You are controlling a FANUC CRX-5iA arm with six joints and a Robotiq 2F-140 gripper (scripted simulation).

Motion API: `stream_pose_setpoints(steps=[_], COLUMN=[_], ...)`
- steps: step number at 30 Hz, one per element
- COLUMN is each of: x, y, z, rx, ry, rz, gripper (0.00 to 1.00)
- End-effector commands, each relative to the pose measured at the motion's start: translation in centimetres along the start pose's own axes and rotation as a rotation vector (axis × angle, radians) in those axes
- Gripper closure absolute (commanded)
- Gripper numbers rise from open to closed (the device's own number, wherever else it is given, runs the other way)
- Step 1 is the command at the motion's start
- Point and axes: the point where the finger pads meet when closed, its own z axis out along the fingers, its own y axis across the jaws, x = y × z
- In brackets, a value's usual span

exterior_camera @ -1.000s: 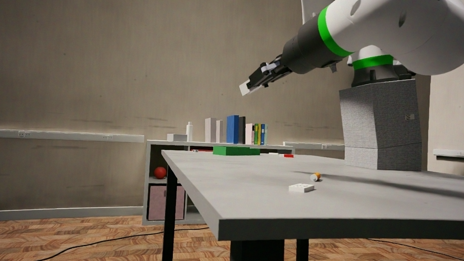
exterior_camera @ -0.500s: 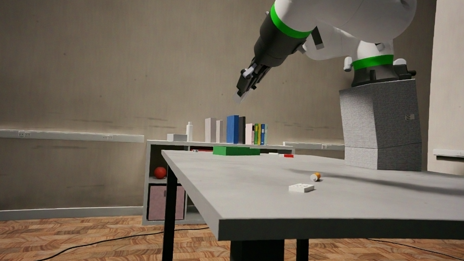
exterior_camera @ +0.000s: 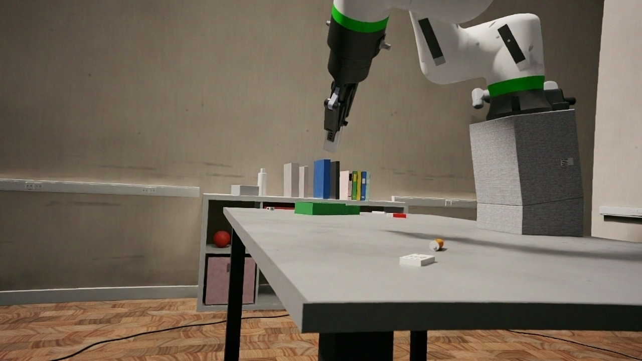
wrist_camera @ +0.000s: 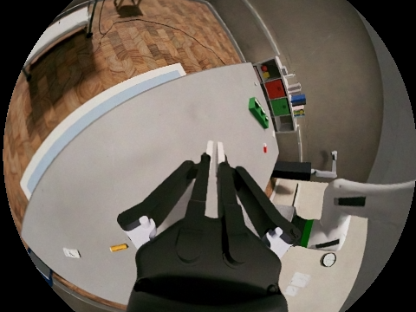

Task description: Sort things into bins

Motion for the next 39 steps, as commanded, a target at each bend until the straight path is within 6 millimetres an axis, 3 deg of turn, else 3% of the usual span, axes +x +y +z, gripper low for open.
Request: stream_pose_setpoints(steps=[1,12,22,35,39], x=[0.1,-0.3,-0.4,0.7,0.7], y=[1.1,4.5,6.8,10.2,10.2], z=[1.5,4.9,6.3,7.2,7.2], rx=[0.051,0.255,0.498,0.84,0.879], ry=[-0.088,-0.256,-0.319,-0.202,-0.182], rz=[-0.091,-0.293,-0.442,-0.564,-0.576], gripper=[0.85,0.85,0.85,0.85,0.85])
